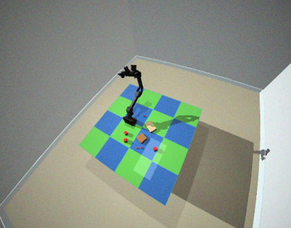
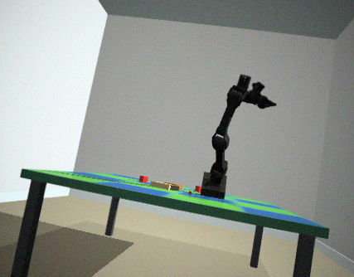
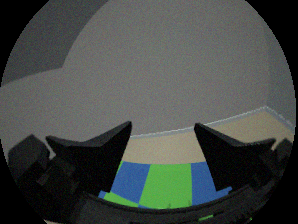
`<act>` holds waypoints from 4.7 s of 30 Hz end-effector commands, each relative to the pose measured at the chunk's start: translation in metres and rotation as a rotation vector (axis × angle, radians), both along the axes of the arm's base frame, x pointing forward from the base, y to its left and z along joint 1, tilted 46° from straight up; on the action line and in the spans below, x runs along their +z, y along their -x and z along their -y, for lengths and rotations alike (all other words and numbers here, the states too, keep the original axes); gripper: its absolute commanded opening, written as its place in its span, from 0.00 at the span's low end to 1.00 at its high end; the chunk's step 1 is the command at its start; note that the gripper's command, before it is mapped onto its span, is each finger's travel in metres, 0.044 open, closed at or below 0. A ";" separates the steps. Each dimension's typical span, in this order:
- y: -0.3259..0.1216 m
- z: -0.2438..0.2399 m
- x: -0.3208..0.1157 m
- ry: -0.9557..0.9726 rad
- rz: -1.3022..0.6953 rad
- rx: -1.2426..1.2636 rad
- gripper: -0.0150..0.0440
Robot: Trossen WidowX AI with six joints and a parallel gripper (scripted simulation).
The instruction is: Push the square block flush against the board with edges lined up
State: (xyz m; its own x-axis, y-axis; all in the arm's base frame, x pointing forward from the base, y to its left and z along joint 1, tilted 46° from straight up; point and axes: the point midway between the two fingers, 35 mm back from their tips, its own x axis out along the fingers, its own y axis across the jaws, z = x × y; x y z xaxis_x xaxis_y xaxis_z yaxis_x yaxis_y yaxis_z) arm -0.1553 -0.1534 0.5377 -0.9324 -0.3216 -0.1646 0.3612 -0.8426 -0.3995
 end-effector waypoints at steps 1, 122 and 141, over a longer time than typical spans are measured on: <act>0.000 0.000 0.000 0.000 0.000 0.000 0.89; -0.395 -0.103 -0.715 -1.551 1.198 0.021 0.25; -0.402 -0.121 -0.698 -1.550 1.199 0.021 0.25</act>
State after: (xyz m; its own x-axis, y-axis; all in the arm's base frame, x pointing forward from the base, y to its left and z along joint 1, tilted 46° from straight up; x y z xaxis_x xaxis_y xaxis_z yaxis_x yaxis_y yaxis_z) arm 0.2463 -0.0382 -0.1632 -0.1412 0.6867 -0.7131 0.9672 -0.0578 -0.2472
